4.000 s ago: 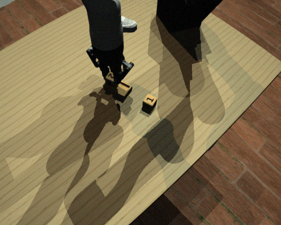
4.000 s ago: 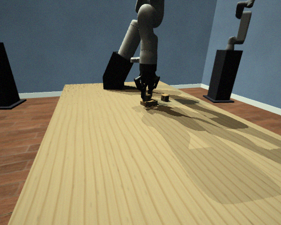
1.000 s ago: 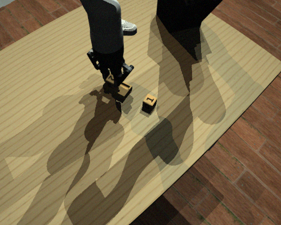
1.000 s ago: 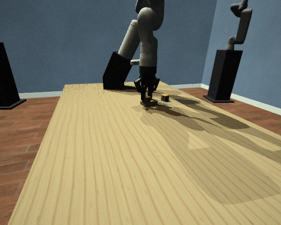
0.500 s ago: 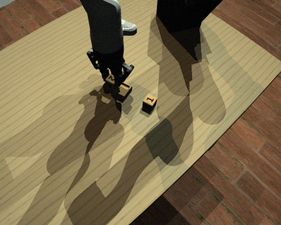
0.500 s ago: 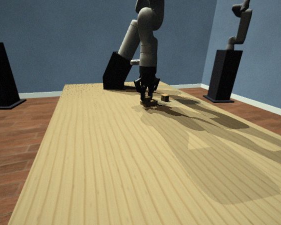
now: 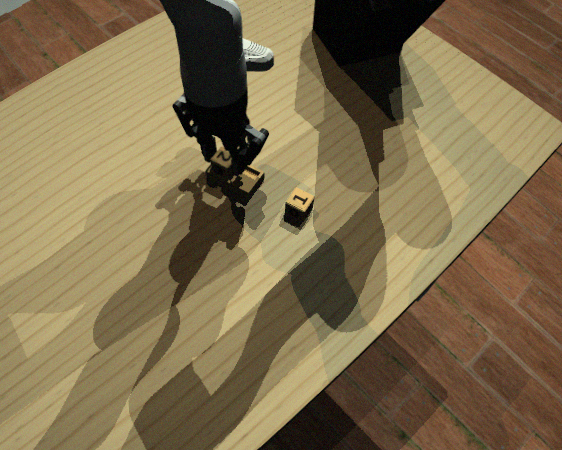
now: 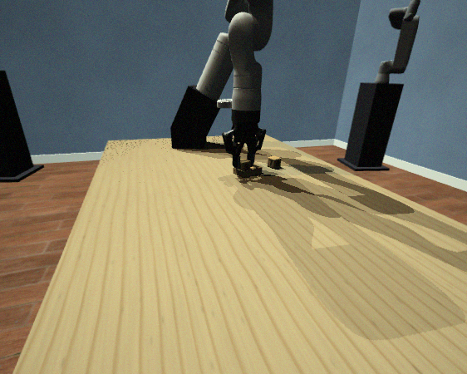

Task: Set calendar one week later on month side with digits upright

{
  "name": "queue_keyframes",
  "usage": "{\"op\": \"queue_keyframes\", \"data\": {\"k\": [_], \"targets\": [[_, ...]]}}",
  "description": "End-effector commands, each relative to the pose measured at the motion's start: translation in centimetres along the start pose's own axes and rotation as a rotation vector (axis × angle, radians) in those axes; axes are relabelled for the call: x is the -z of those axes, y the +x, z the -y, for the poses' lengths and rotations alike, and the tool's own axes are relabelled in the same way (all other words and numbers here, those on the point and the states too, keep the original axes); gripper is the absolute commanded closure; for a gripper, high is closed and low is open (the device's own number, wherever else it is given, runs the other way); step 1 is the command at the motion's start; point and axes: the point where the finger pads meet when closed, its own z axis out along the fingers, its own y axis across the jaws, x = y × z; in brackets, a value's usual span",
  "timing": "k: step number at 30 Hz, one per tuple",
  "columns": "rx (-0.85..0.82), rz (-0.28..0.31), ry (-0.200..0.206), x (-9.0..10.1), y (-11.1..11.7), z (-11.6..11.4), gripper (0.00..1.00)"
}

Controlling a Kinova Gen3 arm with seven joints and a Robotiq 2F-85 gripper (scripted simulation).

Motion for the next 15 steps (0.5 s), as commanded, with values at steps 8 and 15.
{"op": "queue_keyframes", "data": {"k": [8,15], "targets": [[0.0,0.001,0.001,0.3,0.0,0.0,0.54],[0.0,0.001,0.001,2.2,0.0,0.0,0.54]]}}
